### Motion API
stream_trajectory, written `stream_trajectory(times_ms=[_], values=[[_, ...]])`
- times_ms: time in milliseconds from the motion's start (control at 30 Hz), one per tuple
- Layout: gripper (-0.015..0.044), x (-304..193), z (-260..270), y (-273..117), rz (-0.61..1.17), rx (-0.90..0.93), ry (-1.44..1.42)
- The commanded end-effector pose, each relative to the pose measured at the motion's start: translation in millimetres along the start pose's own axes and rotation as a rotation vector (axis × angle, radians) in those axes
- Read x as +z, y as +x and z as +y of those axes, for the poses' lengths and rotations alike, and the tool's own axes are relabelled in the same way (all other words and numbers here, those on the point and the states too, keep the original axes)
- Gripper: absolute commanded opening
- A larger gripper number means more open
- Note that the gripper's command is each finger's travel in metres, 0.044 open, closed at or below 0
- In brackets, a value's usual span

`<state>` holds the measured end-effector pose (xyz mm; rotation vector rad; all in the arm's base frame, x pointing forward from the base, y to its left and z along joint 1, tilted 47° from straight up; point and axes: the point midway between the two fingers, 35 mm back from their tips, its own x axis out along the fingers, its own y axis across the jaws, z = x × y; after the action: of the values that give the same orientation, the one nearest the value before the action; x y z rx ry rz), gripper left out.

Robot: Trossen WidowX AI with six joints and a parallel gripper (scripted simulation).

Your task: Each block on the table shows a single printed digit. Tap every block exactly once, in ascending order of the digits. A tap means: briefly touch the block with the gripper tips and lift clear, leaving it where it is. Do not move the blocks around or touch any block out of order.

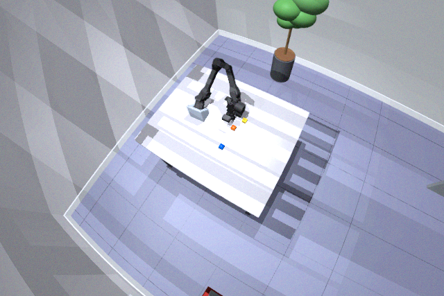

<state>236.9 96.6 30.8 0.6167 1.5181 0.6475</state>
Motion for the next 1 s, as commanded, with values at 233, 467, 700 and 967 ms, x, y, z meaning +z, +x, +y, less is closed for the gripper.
stream_trajectory(times_ms=[233,467,700,967], values=[[0.0020,-2.5,0.6,18.0,0.005,0.008,0.009],[0.0020,-0.9,-0.1,13.5,0.001,0.002,0.004],[0.0020,-2.2,0.2,-11.8,0.005,0.007,0.009],[0.0020,-1.7,-0.9,-92.8,0.005,0.003,0.010]])
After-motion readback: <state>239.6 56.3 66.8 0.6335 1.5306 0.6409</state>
